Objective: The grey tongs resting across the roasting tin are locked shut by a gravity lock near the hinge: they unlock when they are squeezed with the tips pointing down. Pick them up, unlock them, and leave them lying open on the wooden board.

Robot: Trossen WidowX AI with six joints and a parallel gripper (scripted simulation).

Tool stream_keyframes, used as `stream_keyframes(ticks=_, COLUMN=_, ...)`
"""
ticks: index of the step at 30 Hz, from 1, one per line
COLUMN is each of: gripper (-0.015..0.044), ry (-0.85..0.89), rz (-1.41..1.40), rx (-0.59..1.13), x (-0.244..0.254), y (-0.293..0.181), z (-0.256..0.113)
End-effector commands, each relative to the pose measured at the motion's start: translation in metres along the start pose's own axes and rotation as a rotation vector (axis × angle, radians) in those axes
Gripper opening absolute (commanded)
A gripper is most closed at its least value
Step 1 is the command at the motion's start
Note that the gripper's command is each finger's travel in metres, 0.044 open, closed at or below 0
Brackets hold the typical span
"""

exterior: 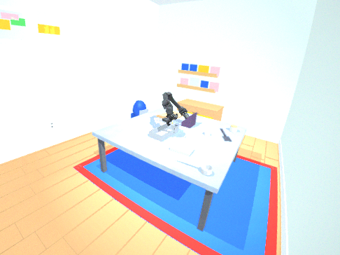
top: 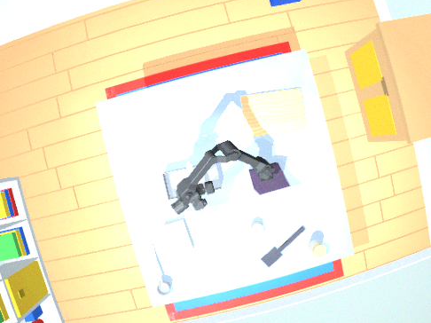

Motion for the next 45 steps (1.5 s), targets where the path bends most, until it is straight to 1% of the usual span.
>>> stream_keyframes(ticks=1, gripper=-0.015, ry=-0.001, rz=-0.033, rx=-0.011, x=0.0, y=-0.021, z=-0.004)
stream_keyframes(ticks=12, gripper=-0.015, ry=-0.001, rz=-0.164, rx=-0.046, x=0.013, y=-0.101, z=-0.013)
stream_keyframes(ticks=22, gripper=-0.015, ry=-0.008, rz=-0.298, rx=-0.055, x=0.039, y=-0.171, z=-0.021)
stream_keyframes(ticks=32, gripper=-0.015, ry=-0.016, rz=-0.429, rx=-0.049, x=0.079, y=-0.232, z=-0.03)
stream_keyframes(ticks=45, gripper=-0.015, ry=-0.016, rz=-0.6, rx=-0.019, x=0.147, y=-0.291, z=-0.046)
Point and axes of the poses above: the point midway between the two fingers, 35 mm back from their tips, its own z axis out along the fingers, its own x axis across the jaws, y = z × x, the point moved 6 cm from there along -z, back along the fingers, and after that the axes turned 2 degrees about z, right-handed, at the moved point
